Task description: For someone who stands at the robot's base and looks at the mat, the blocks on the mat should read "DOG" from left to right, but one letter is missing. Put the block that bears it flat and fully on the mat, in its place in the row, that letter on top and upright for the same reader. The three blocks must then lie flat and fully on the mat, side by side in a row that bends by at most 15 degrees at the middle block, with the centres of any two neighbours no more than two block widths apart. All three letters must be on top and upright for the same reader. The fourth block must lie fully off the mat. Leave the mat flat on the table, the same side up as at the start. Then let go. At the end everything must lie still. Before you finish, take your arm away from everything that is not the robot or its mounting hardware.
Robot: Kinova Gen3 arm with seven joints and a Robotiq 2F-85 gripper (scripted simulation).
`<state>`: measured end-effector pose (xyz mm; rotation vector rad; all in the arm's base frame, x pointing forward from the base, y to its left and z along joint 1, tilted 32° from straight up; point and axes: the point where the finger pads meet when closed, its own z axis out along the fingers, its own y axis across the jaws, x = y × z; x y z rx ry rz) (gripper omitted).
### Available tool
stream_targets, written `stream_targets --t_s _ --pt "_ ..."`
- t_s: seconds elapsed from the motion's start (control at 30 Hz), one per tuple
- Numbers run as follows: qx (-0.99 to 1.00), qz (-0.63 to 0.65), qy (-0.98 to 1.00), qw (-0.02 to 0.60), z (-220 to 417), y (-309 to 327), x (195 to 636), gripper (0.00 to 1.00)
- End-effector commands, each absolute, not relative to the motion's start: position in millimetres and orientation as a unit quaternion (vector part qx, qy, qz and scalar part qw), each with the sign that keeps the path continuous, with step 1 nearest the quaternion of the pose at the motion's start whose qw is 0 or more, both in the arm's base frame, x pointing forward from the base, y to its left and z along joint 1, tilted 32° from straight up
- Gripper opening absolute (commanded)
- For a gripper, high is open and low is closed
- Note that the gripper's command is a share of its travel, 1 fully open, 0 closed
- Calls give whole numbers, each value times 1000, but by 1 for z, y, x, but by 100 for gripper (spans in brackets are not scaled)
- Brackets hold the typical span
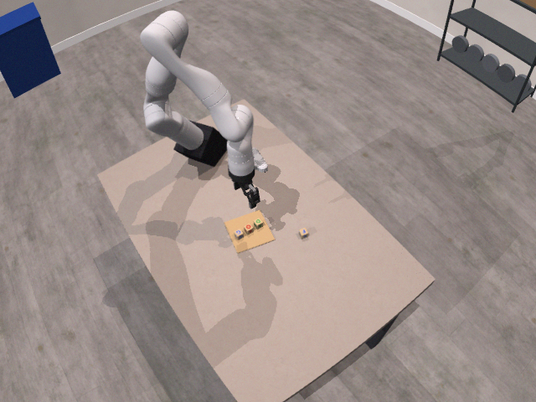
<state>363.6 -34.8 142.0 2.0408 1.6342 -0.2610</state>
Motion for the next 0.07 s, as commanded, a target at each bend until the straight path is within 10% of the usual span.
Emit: stream_targets --t_s 0.0,0.03 --pt "751 -96 602 254 142 -34 364 100" --pt "751 -96 602 254 142 -34 364 100"
